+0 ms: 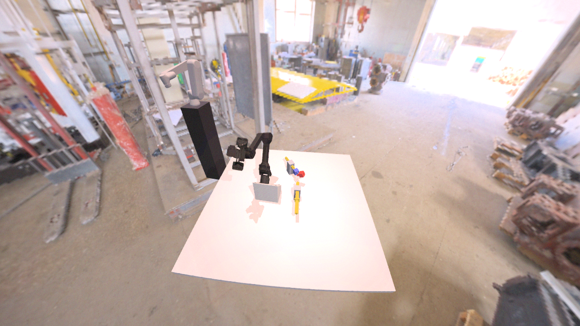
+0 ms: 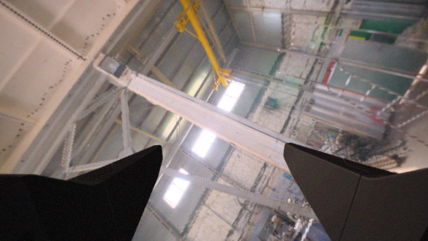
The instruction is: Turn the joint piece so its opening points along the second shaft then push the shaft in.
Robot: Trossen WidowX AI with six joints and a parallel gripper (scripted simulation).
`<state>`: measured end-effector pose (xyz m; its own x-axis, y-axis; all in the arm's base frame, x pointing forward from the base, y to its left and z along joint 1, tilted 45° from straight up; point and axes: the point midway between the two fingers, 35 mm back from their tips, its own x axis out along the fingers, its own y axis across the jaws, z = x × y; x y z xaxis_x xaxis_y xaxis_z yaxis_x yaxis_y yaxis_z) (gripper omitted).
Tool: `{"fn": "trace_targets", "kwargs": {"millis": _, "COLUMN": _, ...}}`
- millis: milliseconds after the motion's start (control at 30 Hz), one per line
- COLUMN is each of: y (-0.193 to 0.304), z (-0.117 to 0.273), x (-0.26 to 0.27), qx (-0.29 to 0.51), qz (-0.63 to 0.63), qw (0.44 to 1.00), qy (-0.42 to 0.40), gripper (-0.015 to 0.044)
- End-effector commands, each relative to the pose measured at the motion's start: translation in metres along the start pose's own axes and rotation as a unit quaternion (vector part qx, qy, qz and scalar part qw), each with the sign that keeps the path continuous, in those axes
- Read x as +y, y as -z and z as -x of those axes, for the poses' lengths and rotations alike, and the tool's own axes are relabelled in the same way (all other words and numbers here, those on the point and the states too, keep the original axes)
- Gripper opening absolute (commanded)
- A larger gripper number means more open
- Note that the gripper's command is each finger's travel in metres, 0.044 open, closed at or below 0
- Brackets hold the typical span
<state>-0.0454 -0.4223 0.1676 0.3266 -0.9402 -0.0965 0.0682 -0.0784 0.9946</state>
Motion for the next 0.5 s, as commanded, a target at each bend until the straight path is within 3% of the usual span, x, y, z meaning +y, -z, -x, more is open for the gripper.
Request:
{"fn": "trace_targets", "kwargs": {"millis": 0, "y": 0.000, "z": 0.000, "x": 0.000, "qx": 0.000, "qz": 0.000, "qw": 1.000, "qy": 0.000, "gripper": 0.0426}}
{"fn": "trace_targets", "kwargs": {"millis": 200, "y": 0.013, "z": -0.010, "x": -0.001, "qx": 0.019, "qz": 0.009, "qw": 1.000, "qy": 0.010, "gripper": 0.0440}}
{"fn": "trace_targets", "kwargs": {"millis": 467, "y": 0.069, "z": -0.037, "x": 0.002, "qx": 0.103, "qz": 0.066, "qw": 0.992, "qy": 0.023, "gripper": 0.0440}}
